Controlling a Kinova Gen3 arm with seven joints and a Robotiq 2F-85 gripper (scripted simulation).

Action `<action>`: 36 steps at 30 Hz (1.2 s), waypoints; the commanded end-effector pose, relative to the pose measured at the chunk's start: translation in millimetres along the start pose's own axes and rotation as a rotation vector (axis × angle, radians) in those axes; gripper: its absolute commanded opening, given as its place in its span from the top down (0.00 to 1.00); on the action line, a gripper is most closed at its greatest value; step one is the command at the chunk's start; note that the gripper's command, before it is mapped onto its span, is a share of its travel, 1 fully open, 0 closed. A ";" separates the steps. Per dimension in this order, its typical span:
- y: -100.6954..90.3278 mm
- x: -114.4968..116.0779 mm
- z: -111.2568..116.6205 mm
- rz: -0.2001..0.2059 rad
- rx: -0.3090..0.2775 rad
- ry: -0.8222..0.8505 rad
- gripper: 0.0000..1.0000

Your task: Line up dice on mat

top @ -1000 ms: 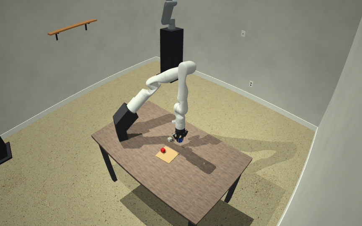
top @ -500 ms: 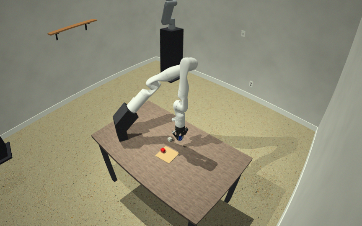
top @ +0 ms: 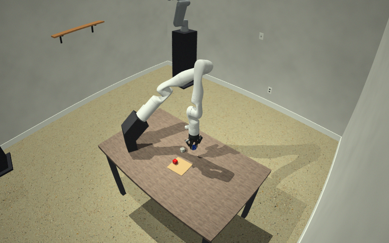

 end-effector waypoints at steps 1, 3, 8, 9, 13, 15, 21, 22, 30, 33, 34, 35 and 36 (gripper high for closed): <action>-2.9 -1.1 0.4 0.001 -0.001 0.003 0.74; -2.9 -1.1 0.4 0.001 -0.001 0.003 0.74; -3.0 -1.1 0.3 0.001 -0.001 0.003 0.74; -3.0 -1.1 0.3 0.001 -0.001 0.003 0.74; -3.0 -1.2 0.2 0.001 -0.001 0.003 0.74; -3.0 -1.8 -0.3 0.001 -0.002 0.001 0.74; -3.4 -6.5 -2.3 0.002 -0.003 -0.014 0.74; -3.5 -8.5 -3.1 0.003 -0.003 -0.021 0.74; -5.5 -37.7 -13.4 0.008 -0.007 -0.117 0.74; -6.3 -53.3 -17.5 0.010 -0.008 -0.168 0.74; -6.5 -58.8 -18.8 0.010 -0.008 -0.186 0.74; -6.7 -64.4 -19.9 0.010 -0.008 -0.205 0.74; -6.7 -64.4 -19.9 0.010 -0.008 -0.205 0.74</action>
Point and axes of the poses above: the point where the finger pads meet when closed, its own y axis out along the fingers, its own x axis across the jaws, z = x × y, the point moved 5 cm from there along -y, back along the fingers, and after that the axes turned 8 degrees about -y, right-handed, at the moved point
